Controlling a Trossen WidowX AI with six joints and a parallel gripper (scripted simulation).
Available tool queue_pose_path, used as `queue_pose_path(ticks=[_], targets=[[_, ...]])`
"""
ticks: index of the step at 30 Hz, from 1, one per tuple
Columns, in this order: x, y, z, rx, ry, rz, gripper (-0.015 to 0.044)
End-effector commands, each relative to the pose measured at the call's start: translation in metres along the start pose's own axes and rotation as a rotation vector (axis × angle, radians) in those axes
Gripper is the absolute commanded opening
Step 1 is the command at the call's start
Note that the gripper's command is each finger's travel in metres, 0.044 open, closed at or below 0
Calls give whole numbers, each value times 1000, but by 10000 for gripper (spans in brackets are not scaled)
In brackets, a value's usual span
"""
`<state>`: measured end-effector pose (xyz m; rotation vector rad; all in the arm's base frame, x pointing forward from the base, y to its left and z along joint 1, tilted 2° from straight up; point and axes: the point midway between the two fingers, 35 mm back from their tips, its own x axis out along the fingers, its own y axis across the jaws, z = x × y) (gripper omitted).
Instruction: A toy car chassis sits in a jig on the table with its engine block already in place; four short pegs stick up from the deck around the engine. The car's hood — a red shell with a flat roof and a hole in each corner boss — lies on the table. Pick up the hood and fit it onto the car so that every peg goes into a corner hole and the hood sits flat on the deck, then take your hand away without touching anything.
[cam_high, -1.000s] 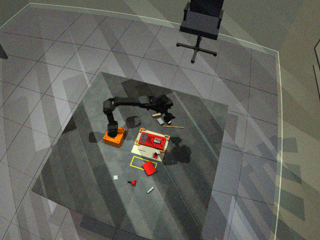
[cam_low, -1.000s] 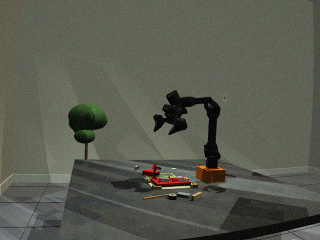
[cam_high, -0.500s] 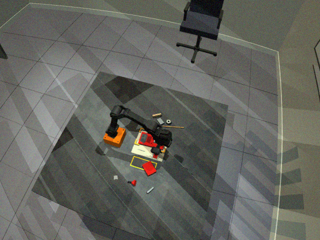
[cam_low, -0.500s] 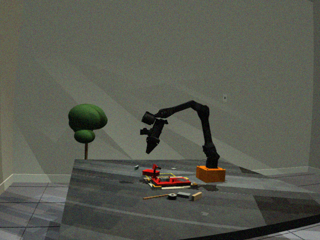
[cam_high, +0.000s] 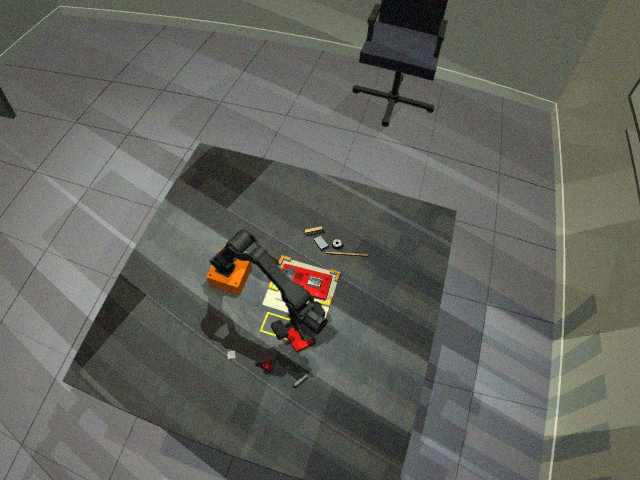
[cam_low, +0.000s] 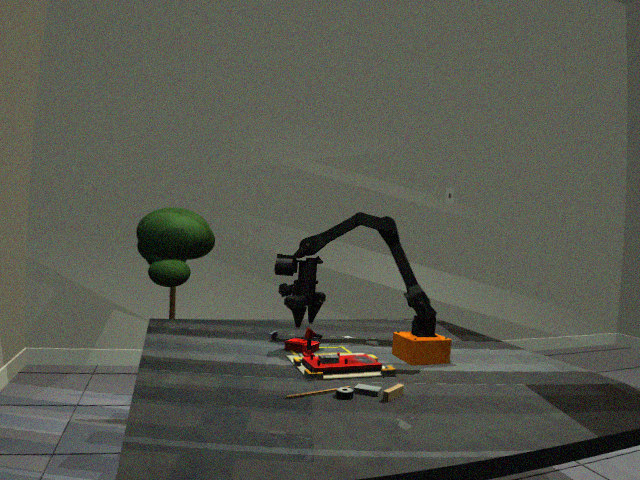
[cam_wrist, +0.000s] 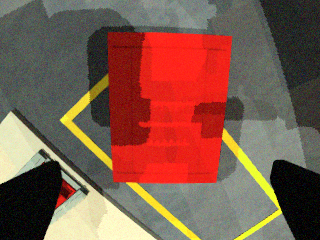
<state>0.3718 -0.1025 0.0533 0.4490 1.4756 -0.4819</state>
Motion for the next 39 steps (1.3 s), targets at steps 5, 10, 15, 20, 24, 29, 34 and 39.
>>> queue_pose_path(ticks=[5, 10, 15, 20, 24, 29, 34, 39], targets=[[6, -1, 2, 11, 5, -7, 440], [11, -1, 2, 11, 5, -7, 440], [16, -1, 2, 11, 5, -7, 440], [20, -1, 3, 11, 5, -7, 440], [24, -2, 3, 11, 5, -7, 440], [29, -2, 4, 11, 5, -7, 440], [34, -2, 4, 11, 5, -7, 440], [38, -2, 5, 11, 5, -7, 440]])
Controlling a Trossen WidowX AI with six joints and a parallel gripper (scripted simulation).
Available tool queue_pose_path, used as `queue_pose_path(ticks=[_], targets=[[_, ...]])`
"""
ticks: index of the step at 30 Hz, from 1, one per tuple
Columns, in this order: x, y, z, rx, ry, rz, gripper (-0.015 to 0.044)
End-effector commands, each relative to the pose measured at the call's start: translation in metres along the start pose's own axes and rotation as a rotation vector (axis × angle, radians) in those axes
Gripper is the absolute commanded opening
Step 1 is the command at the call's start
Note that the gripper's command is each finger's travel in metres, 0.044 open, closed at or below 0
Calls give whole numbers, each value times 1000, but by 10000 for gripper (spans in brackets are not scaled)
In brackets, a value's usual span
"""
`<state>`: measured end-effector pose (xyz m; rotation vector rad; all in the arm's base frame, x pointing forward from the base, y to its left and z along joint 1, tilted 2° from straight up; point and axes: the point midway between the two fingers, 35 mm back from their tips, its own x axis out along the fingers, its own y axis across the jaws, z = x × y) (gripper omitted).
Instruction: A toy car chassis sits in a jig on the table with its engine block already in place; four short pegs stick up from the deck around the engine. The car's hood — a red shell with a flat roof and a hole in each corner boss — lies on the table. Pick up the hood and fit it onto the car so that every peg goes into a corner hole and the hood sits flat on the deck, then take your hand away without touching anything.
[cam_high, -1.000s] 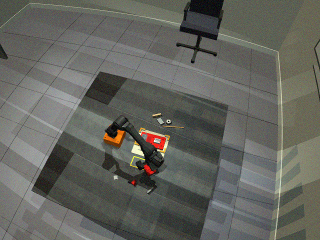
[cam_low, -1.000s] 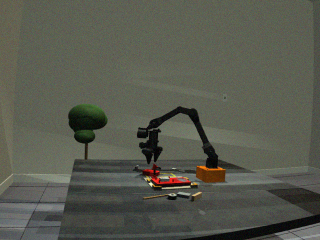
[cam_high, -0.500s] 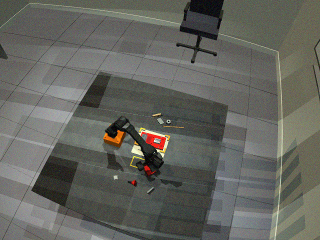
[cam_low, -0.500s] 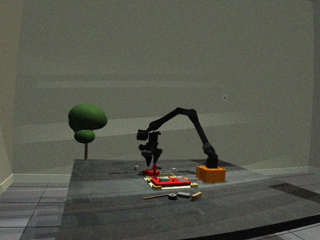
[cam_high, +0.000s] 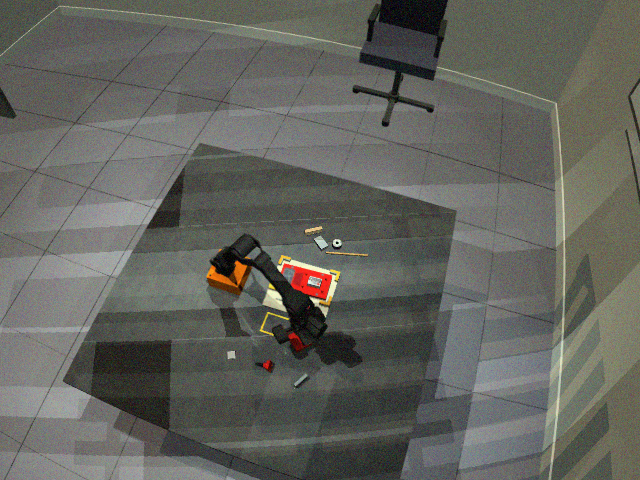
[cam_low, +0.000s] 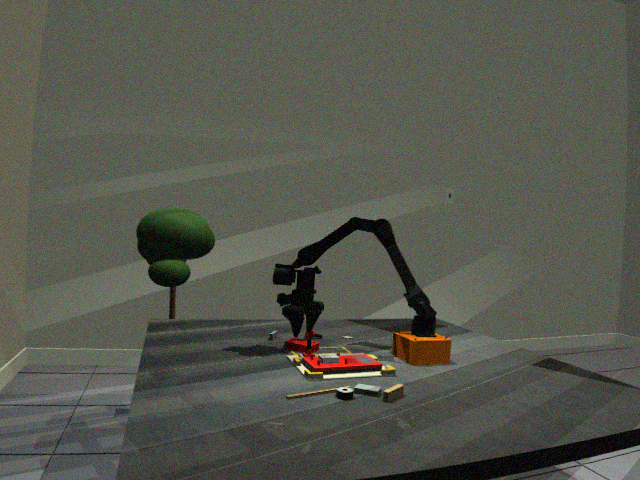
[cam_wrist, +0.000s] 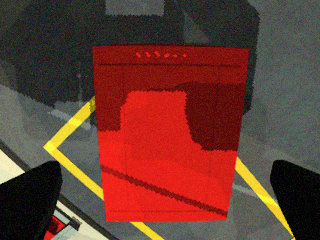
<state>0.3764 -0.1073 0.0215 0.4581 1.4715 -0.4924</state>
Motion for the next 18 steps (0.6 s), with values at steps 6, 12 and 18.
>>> queue_pose_path(ticks=[6, 12, 18], targets=[[12, -1, 0, -1, 7, -6, 440], [18, -1, 0, -1, 7, -6, 440], [22, -2, 0, -1, 7, -6, 440]])
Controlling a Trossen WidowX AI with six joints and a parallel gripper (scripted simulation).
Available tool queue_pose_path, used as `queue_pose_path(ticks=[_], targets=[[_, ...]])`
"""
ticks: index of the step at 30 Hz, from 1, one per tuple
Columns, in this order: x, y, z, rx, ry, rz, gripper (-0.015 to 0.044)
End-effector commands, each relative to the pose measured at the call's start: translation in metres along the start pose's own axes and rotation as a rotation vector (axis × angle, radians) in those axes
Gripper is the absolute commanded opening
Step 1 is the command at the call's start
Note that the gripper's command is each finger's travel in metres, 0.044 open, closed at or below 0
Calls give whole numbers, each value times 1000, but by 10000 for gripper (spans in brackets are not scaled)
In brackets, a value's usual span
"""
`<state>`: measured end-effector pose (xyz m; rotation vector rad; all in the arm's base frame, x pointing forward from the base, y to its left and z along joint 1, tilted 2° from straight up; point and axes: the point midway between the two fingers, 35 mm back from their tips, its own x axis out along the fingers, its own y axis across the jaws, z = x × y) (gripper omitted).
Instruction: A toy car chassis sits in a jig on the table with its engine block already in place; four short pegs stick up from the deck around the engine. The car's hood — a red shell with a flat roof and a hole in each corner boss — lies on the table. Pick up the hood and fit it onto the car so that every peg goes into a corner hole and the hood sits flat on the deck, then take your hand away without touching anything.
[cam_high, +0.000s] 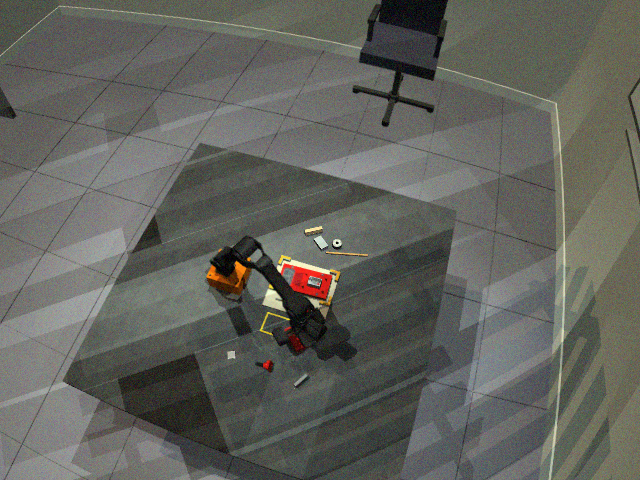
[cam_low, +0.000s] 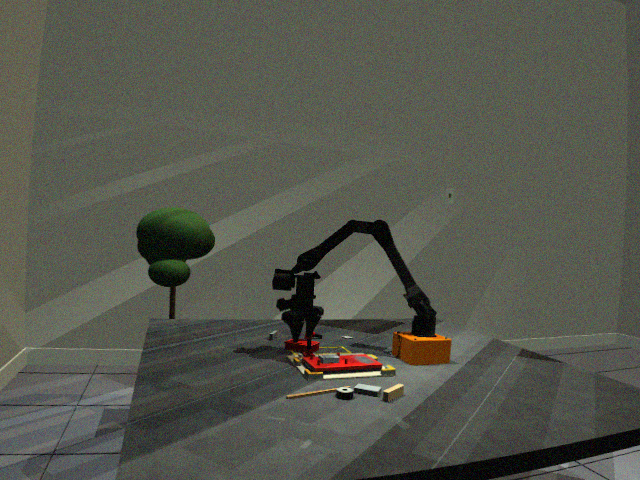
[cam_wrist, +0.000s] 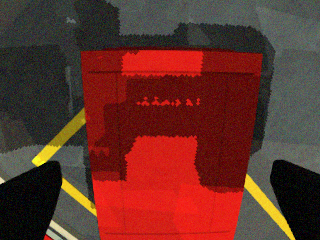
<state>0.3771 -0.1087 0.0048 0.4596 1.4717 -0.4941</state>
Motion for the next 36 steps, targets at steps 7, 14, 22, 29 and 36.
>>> queue_pose_path(ticks=[7, 14, 22, 29, 36], targets=[[6, -1, -1, -3, 6, -6, 440], [10, -1, -1, -3, 6, -6, 440], [14, -1, -1, -3, 6, -6, 440], [17, -1, -1, -3, 6, -6, 440], [21, -1, -1, -3, 6, -6, 440]])
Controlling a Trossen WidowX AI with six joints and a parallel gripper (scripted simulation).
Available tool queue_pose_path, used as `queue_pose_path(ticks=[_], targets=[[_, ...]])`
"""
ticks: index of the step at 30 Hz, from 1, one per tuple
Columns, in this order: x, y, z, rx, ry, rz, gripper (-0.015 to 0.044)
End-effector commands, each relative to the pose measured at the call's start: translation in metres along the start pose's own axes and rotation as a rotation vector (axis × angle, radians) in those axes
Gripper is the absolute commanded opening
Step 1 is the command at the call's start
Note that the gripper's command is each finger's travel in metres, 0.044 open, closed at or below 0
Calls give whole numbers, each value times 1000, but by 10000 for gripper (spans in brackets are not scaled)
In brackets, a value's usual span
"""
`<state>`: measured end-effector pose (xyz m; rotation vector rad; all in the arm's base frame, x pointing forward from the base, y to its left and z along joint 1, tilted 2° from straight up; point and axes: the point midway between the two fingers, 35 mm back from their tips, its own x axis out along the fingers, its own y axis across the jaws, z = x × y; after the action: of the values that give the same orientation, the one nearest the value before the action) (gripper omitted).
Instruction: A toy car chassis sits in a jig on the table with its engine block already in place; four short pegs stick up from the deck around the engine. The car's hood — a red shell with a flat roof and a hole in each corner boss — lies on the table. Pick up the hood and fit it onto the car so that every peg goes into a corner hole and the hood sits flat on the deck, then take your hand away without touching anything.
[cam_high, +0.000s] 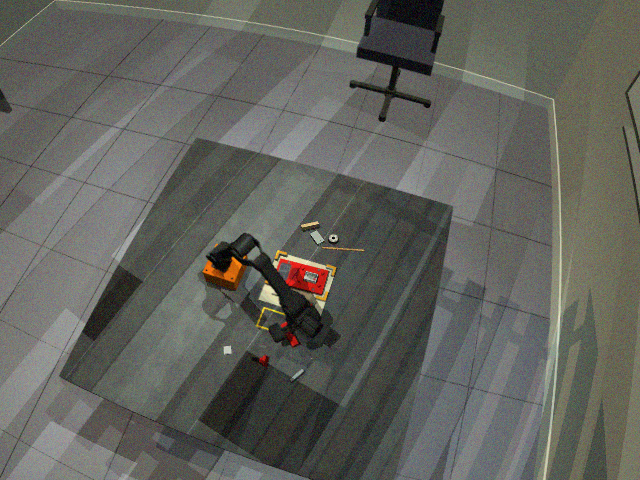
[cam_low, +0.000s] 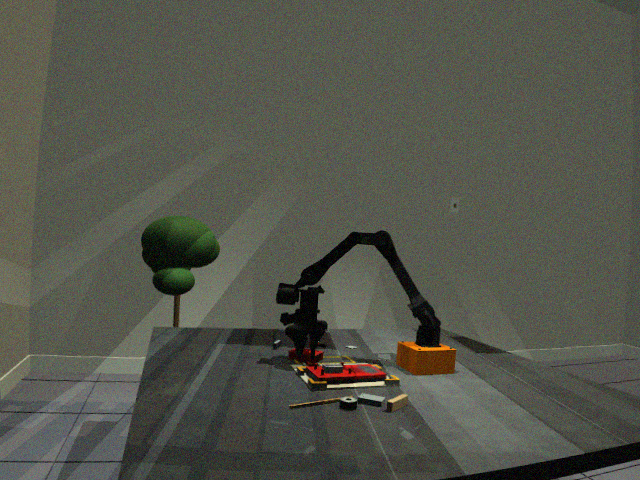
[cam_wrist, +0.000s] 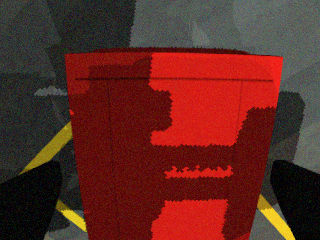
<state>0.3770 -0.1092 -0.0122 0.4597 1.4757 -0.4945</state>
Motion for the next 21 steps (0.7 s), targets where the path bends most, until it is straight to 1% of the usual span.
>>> queue_pose_path(ticks=[1, 9, 12, 21], targets=[[4, -1, 0, -3, 3, -5, 440], [8, -1, 0, -3, 3, -5, 440], [4, 0, 0, 0, 0, 0, 361], [4, 0, 0, 0, 0, 0, 301]])
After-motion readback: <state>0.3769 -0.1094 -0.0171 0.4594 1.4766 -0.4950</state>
